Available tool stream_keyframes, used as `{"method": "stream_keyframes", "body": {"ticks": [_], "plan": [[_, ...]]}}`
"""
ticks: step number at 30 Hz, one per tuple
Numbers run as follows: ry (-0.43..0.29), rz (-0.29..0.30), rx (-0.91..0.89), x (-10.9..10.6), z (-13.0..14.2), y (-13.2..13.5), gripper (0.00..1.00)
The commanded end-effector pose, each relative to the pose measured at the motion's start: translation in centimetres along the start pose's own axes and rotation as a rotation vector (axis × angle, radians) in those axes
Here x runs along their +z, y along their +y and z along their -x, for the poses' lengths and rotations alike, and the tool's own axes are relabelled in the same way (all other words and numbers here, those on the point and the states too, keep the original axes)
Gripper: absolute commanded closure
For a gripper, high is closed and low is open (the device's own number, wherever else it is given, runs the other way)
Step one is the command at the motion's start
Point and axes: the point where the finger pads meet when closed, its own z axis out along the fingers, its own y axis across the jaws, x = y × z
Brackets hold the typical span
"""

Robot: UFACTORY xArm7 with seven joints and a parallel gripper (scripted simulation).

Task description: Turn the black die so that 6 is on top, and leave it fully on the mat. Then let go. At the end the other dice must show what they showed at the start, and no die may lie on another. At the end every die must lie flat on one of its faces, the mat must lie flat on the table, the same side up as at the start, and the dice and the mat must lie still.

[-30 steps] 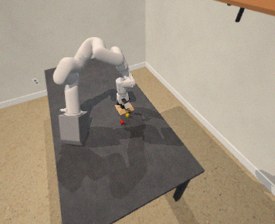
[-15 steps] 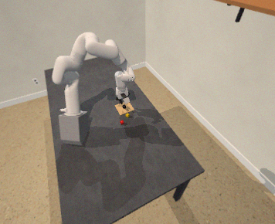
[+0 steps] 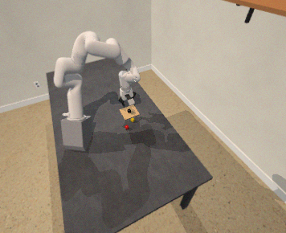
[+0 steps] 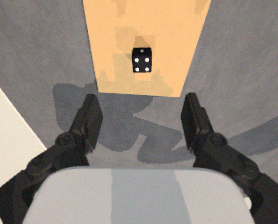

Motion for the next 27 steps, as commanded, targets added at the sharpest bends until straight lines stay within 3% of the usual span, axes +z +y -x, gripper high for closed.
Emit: {"method": "stream_keyframes", "body": {"ticks": [1, 25, 26, 27], "plan": [[0.001, -0.002, 0.000, -0.11, -0.07, -0.09, 0.00], [0.001, -0.002, -0.001, 0.71, 0.02, 0.04, 0.00], [0.001, -0.002, -0.001, 0.71, 0.02, 0.04, 0.58], [0.001, -0.002, -0.001, 0.71, 0.02, 0.04, 0.58]]}}
